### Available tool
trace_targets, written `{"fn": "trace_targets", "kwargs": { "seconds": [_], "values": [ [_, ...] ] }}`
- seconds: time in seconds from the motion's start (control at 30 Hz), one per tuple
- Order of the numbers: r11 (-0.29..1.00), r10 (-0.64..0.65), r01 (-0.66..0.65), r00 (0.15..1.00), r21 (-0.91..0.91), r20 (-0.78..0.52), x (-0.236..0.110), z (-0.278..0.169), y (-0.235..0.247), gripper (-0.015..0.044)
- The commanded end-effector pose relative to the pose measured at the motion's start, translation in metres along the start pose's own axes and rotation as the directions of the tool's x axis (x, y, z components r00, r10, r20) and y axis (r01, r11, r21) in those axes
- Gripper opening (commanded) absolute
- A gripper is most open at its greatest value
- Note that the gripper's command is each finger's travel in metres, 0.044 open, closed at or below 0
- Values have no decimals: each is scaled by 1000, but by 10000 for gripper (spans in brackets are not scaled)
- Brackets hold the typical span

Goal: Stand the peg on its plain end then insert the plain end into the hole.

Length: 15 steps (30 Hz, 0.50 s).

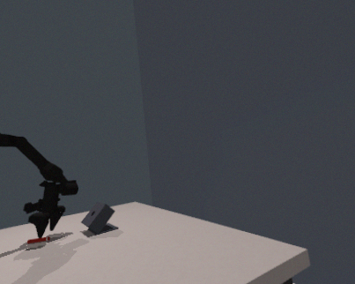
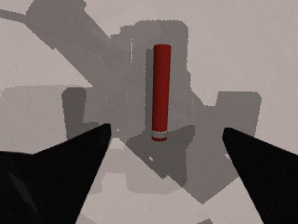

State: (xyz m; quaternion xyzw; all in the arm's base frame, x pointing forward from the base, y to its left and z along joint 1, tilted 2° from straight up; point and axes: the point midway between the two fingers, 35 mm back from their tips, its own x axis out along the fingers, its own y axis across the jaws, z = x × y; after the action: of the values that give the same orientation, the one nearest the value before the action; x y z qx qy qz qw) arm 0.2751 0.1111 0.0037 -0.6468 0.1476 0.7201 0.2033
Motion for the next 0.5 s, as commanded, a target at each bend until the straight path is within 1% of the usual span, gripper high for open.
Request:
{"fn": "trace_targets", "kwargs": {
  "seconds": [0.0,0.27,0.47],
  "values": [
    [1000,12,-12,1000,-2,7,10,1,4,440],
    [1000,12,-12,1000,-2,7,20,0,5,440],
    [1000,12,-12,1000,-2,7,20,0,5,282]
  ]
}}
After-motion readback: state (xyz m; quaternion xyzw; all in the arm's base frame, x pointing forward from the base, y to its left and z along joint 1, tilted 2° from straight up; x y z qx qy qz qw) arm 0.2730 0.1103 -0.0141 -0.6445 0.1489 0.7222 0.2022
